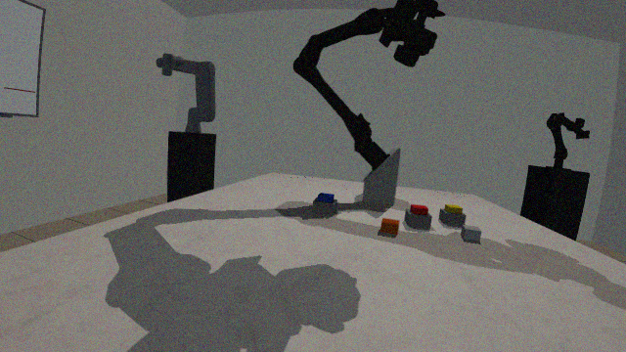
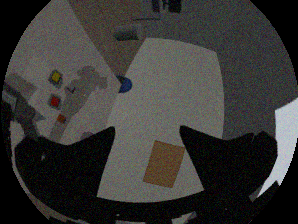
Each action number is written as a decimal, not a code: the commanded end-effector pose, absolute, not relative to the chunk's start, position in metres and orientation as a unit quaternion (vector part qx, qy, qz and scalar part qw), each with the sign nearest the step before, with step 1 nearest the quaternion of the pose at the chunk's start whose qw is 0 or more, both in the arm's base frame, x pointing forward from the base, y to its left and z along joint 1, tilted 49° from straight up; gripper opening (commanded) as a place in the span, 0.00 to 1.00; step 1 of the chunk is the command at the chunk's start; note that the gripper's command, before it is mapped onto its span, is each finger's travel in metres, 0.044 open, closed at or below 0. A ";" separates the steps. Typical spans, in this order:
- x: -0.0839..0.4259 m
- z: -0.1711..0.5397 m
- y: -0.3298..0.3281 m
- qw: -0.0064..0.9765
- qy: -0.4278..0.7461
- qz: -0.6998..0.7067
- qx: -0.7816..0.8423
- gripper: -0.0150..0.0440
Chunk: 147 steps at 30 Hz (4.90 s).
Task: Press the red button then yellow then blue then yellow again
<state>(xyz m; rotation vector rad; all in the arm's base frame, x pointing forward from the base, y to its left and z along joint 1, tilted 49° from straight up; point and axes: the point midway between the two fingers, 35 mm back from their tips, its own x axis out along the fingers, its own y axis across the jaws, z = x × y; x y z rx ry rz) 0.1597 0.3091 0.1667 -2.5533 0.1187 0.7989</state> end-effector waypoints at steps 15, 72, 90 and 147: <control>0.242 0.055 0.206 0.567 0.465 0.131 -0.668 0.93; 0.241 -0.063 0.030 0.640 0.647 -0.313 -0.271 0.29; 0.241 -0.074 0.018 0.640 0.647 -0.313 -0.271 0.29; 0.229 -0.051 0.106 0.641 0.649 -0.308 -0.268 0.29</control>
